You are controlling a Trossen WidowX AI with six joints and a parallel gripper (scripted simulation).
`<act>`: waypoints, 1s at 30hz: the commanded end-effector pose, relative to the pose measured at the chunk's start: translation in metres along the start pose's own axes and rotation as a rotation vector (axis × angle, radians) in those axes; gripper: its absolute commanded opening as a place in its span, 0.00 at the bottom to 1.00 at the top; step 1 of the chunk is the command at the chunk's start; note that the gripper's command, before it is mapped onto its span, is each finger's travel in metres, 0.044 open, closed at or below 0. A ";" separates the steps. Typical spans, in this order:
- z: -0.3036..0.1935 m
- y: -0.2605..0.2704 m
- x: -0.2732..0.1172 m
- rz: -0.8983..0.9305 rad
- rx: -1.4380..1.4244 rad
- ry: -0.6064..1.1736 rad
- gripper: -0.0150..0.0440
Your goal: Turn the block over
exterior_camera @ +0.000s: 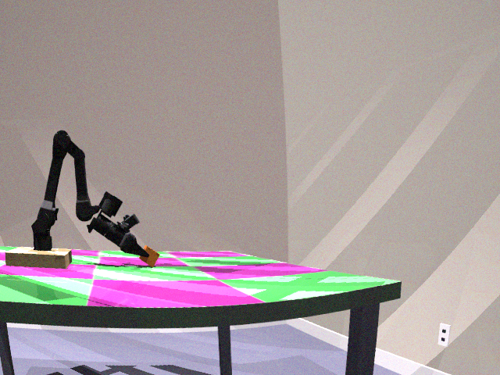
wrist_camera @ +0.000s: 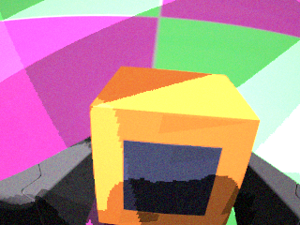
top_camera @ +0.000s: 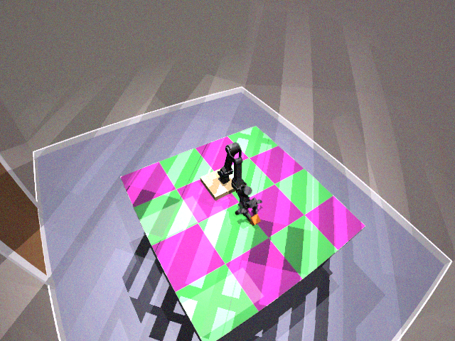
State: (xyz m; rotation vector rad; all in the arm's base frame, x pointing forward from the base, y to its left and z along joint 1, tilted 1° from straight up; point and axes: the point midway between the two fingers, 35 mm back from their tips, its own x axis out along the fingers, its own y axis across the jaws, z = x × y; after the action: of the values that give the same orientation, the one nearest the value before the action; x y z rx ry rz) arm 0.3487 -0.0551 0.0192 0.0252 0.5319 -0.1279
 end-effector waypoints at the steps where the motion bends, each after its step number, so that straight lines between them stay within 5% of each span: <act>1: -0.001 0.001 -0.003 0.004 -0.003 -0.029 0.25; 18: 0.002 0.001 -0.005 0.004 -0.003 -0.057 0.25; 30: 0.002 0.001 -0.005 0.004 -0.003 -0.057 0.79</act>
State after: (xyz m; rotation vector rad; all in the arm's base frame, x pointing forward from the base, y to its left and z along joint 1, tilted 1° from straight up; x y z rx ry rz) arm 0.3448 -0.0544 0.0227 0.0209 0.4800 -0.1275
